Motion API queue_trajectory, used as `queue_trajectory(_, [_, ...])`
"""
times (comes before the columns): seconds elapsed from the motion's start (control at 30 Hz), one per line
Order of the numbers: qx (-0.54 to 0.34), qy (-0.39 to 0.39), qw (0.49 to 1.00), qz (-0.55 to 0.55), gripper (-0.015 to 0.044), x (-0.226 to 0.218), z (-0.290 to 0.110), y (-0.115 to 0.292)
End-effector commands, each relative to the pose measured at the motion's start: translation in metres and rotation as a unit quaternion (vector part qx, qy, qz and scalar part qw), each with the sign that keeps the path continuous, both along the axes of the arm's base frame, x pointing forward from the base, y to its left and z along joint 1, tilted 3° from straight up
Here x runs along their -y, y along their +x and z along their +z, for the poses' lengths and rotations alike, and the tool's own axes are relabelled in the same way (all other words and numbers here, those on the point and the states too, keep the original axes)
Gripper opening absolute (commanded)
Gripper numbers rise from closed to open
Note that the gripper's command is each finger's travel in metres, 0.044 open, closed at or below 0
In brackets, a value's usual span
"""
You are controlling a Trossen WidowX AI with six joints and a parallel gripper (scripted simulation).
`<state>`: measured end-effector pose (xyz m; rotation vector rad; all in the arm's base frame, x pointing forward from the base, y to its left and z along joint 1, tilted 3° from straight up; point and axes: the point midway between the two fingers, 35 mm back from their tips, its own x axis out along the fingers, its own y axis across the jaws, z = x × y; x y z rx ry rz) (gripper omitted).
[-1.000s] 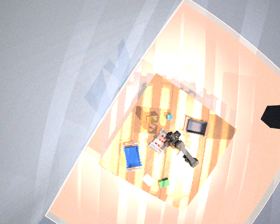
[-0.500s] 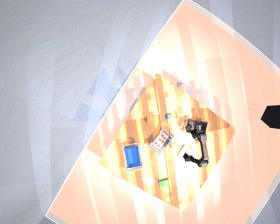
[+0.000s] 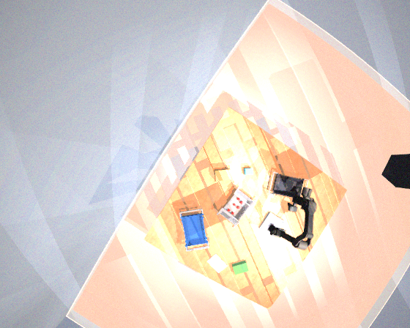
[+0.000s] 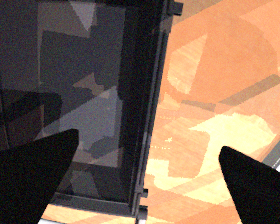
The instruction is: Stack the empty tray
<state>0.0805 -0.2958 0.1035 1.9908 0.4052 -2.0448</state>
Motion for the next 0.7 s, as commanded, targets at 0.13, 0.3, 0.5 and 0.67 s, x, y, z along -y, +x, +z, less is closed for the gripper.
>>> queue_trajectory(0.13, [-0.001, 0.002, 1.0, -0.006, 0.044, 0.0, -0.024, -0.001])
queue_trajectory(0.3, [-0.001, 0.002, 1.0, -0.006, 0.044, 0.001, -0.046, -0.001])
queue_trajectory(0.5, [-0.001, 0.002, 1.0, -0.006, 0.044, -0.001, -0.072, -0.003])
queue_trajectory(0.67, [-0.001, 0.003, 1.0, -0.006, 0.044, -0.003, -0.086, -0.004])
